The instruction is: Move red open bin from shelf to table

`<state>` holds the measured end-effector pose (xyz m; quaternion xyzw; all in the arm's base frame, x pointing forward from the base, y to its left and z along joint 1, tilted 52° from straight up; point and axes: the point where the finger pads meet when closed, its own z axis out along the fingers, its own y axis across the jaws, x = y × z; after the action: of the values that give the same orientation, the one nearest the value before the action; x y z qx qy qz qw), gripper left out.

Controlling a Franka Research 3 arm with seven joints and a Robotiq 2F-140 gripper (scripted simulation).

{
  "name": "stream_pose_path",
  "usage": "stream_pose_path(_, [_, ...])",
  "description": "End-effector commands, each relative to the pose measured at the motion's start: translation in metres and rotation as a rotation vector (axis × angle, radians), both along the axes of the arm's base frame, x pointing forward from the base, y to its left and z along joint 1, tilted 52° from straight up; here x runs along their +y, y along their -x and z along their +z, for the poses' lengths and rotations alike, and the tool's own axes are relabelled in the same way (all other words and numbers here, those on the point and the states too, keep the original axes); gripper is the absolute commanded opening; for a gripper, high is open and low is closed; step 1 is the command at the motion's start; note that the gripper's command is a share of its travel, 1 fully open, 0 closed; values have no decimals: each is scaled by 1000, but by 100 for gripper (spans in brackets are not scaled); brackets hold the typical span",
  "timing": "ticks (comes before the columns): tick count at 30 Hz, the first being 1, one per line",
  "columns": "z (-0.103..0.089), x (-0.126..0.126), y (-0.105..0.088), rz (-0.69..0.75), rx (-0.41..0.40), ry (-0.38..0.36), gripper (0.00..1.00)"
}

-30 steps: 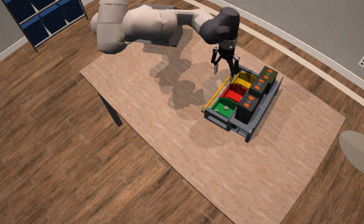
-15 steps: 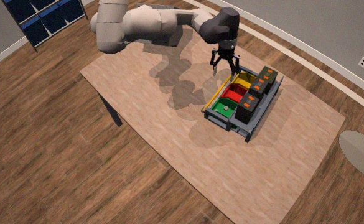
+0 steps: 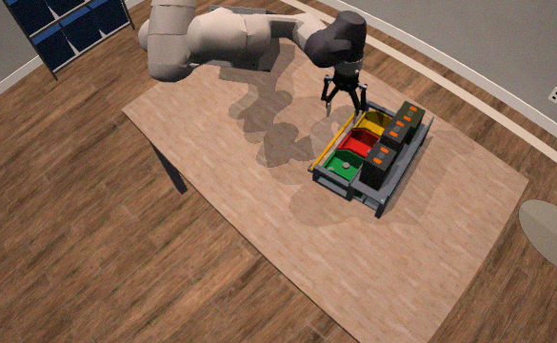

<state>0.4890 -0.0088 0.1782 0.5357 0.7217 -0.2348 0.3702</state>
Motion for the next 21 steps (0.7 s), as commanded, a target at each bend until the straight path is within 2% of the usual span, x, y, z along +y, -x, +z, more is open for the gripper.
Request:
stream_pose_path(1, [-1,0,1,20,26,5,57])
stream_pose_path(4, [0,0,0,8,10,2,57])
stream_pose_path(20, [-1,0,1,20,26,5,57])
stream_pose_path(21, [0,0,0,-16,-19,-9,57])
